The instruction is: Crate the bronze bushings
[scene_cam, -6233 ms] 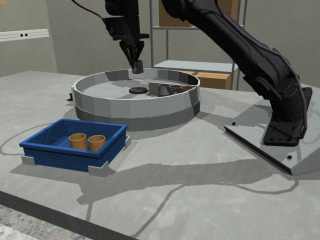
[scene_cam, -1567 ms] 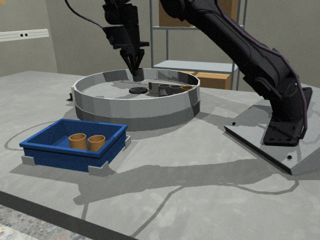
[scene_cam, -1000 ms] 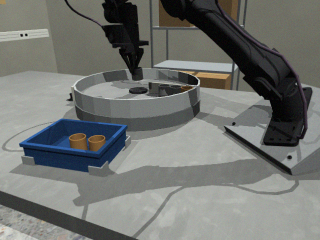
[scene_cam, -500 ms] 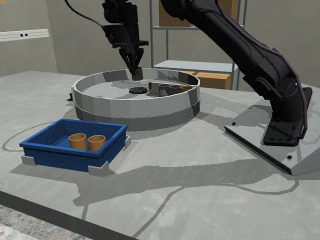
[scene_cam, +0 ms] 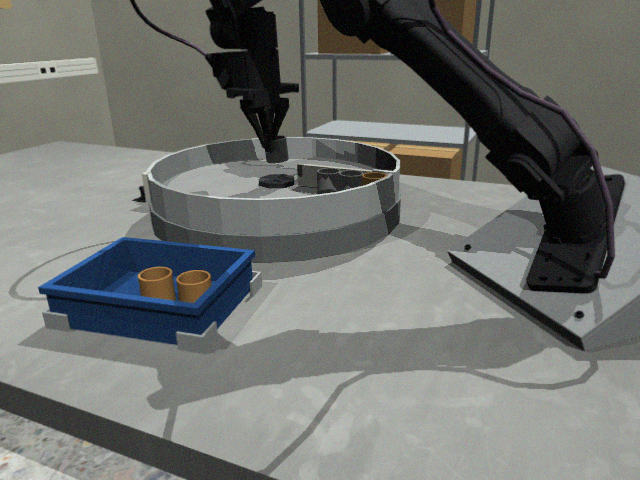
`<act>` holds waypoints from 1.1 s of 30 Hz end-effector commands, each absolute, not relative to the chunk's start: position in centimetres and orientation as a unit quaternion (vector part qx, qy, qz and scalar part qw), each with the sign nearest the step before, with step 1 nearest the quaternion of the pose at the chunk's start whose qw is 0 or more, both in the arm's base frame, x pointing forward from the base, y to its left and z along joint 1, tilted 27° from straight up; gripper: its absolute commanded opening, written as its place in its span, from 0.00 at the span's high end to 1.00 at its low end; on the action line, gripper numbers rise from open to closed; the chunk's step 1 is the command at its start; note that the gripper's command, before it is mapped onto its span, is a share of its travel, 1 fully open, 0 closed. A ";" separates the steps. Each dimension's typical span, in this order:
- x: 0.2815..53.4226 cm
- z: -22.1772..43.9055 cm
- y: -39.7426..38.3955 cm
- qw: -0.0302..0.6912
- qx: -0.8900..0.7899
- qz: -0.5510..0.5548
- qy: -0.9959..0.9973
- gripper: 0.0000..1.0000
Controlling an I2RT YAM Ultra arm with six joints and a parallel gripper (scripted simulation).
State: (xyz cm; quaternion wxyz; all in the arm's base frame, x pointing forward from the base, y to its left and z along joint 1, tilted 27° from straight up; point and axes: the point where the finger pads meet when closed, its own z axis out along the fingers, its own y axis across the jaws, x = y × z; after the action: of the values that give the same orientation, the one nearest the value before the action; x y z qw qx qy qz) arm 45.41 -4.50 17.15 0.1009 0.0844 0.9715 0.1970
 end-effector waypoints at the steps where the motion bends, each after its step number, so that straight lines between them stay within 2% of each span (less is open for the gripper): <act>1: 45.6 19.7 -5.8 0.137 0.088 0.191 0.968 1.00; 33: 45.9 18.4 -5.9 0.119 0.093 0.194 0.969 1.00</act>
State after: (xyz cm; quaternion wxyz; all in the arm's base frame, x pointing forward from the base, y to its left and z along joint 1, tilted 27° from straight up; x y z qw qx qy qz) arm 45.65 -4.56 17.11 0.1006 0.0845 0.9716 0.1970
